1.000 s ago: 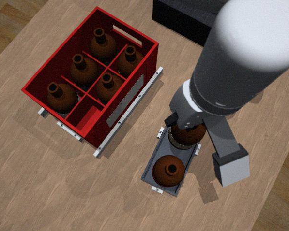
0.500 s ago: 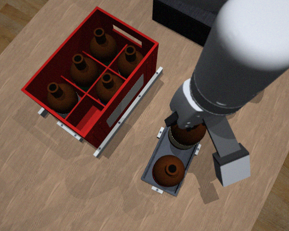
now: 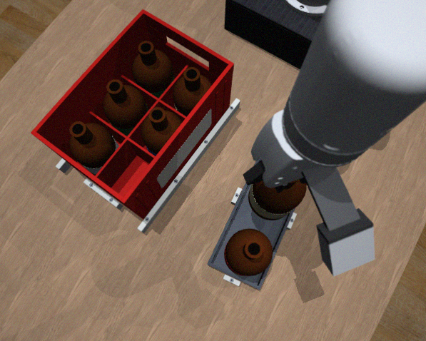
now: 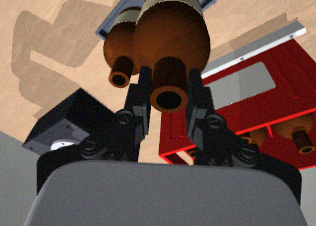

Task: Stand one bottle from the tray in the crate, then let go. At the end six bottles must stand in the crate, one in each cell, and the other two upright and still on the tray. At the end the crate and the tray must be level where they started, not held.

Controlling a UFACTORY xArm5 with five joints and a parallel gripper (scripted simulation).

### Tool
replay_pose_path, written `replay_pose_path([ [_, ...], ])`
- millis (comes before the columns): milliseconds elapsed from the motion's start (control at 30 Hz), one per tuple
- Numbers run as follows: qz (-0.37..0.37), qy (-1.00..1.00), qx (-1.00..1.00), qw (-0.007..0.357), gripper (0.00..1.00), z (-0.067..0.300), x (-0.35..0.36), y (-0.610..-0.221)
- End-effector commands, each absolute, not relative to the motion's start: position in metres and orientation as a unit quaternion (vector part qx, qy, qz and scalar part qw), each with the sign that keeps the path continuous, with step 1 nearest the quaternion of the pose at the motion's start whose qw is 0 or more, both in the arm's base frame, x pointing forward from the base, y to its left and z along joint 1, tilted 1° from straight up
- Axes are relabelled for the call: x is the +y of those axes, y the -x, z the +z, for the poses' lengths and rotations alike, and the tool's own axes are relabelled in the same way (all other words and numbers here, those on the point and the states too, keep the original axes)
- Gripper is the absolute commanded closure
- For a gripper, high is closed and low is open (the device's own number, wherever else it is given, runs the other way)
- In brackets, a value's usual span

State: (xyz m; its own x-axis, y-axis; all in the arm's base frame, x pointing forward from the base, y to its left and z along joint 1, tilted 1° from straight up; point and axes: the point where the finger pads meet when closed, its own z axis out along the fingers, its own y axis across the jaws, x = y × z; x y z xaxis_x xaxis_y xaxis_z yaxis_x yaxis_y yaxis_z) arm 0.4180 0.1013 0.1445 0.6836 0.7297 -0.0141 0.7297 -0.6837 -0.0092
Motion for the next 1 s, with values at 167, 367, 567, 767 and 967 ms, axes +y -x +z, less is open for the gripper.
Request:
replay_pose_path([
  [167, 0.007, 0.918, -0.398, 0.001, 1.00, 0.156, 0.102, -0.419],
  [367, 0.007, 0.918, -0.398, 0.001, 1.00, 0.163, 0.102, -0.419],
  [567, 0.007, 0.918, -0.398, 0.001, 1.00, 0.166, 0.102, -0.419],
  [767, 0.007, 0.918, -0.398, 0.001, 1.00, 0.170, 0.102, -0.419],
  [967, 0.007, 0.918, -0.398, 0.001, 1.00, 0.172, 0.102, -0.419],
])
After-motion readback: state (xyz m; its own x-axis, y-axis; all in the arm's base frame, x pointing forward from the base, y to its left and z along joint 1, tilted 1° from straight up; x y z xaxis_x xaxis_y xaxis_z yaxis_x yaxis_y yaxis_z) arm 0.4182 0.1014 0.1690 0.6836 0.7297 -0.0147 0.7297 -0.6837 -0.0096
